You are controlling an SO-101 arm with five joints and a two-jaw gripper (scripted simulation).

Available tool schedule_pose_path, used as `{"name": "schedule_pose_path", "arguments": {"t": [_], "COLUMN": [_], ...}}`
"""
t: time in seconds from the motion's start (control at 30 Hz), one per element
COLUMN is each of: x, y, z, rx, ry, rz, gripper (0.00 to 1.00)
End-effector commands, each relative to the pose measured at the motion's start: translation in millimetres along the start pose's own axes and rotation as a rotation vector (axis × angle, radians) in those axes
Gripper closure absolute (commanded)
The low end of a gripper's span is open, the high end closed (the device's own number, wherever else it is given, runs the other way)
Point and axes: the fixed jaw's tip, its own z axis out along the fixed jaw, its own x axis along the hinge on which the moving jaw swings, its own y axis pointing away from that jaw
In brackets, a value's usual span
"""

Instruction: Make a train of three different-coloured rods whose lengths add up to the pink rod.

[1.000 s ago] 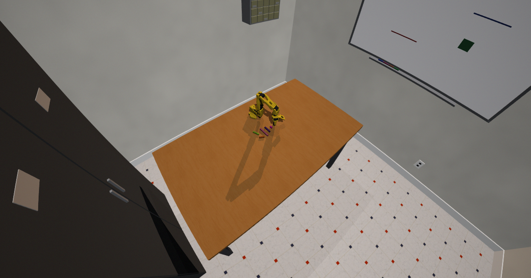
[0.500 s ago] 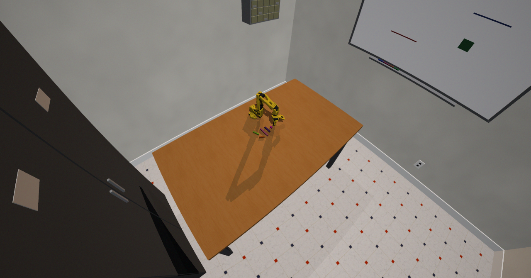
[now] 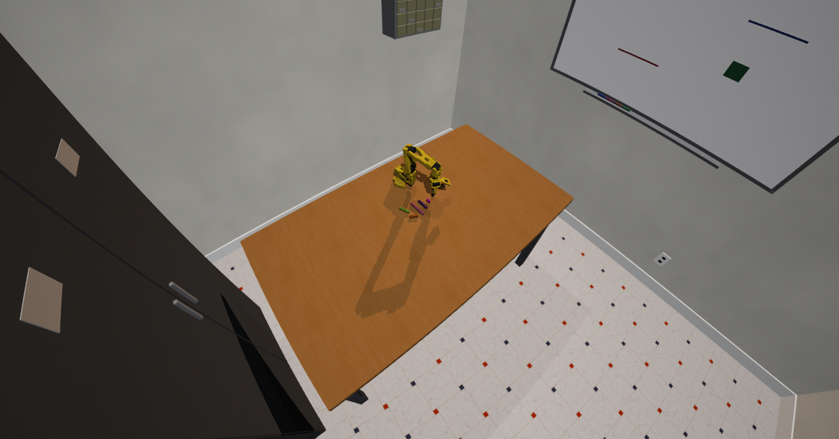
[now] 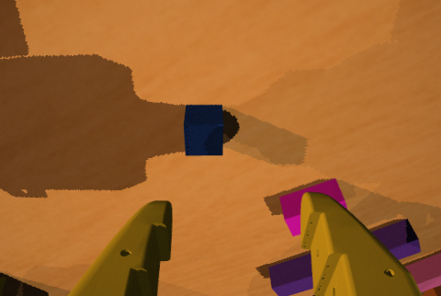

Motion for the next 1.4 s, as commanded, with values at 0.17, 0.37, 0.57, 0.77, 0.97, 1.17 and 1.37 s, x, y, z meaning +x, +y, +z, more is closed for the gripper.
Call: {"name": "schedule_pose_path", "arguments": {"t": [0.17, 0.37, 0.57, 0.77, 0.97, 1.17, 1.37], "x": [-8.3, -8.1, -8.1, -8.1, -8.0, -7.2, -5.6], "y": [-8.3, -8.2, -8.2, -8.2, -8.2, -9.8, -12.9], "z": [-32.0, -33.0, -33.0, -33.0, -33.0, -33.0, -33.0], "rx": [0.064, 0.064, 0.064, 0.064, 0.064, 0.063, 0.061], "ry": [-0.075, -0.075, -0.075, -0.075, -0.075, -0.076, -0.077], "rz": [0.012, 0.012, 0.012, 0.012, 0.013, 0.06, 0.15], "gripper": [0.83, 0.83, 0.83, 0.83, 0.83, 0.83, 0.83]}}
